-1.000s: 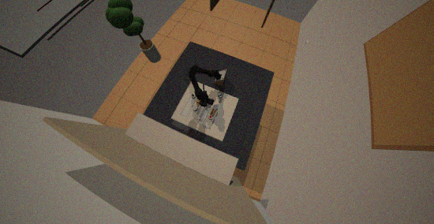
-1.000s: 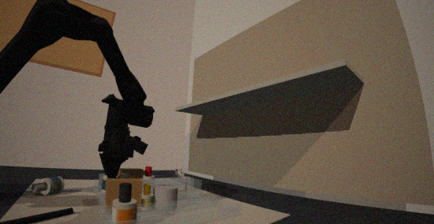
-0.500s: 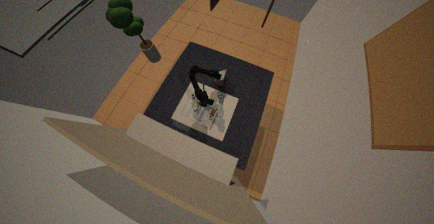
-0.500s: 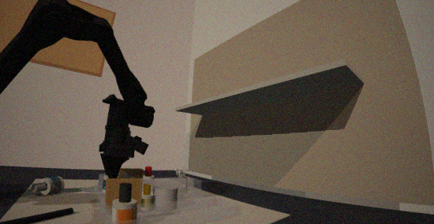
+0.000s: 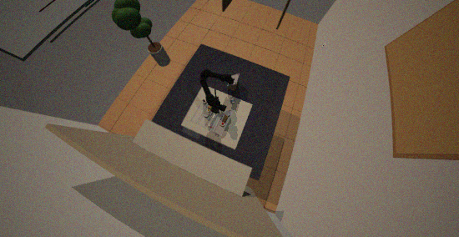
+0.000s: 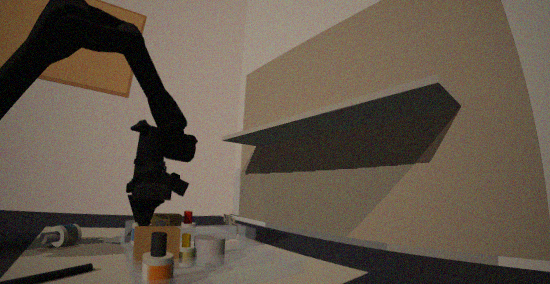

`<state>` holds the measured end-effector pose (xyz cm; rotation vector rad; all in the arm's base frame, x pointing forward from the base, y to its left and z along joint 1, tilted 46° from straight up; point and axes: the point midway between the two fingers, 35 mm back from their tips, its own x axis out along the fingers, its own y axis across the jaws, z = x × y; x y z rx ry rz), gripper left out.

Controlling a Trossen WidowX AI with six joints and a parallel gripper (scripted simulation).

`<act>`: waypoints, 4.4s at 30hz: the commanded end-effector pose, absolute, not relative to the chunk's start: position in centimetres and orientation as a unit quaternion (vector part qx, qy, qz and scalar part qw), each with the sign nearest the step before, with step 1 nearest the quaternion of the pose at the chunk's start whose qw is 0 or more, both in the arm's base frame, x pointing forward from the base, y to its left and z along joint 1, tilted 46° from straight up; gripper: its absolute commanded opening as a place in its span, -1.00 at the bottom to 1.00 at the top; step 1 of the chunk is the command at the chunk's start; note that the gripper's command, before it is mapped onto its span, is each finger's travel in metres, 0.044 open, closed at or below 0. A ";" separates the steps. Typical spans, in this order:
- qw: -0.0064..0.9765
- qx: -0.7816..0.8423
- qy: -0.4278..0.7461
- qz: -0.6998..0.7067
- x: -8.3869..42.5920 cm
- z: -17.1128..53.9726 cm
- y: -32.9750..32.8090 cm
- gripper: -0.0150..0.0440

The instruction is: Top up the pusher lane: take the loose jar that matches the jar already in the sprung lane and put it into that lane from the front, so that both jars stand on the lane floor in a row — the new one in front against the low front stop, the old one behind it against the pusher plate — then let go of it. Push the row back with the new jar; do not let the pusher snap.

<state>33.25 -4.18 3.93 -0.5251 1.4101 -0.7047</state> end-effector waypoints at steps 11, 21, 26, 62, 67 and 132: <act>0.682 -0.233 0.617 -0.317 34.0 4.0 -4.5 -0.49; 0.682 -0.233 0.617 -0.317 34.0 3.8 -4.7 -0.49; 0.682 -0.233 0.617 -0.317 34.0 3.7 -4.8 -0.49; 0.682 -0.233 0.617 -0.317 33.8 3.0 -5.5 -0.49; 0.682 -0.233 0.617 -0.317 33.8 2.9 -5.6 -0.49; 0.682 -0.233 0.617 -0.317 32.9 2.4 -5.9 -0.49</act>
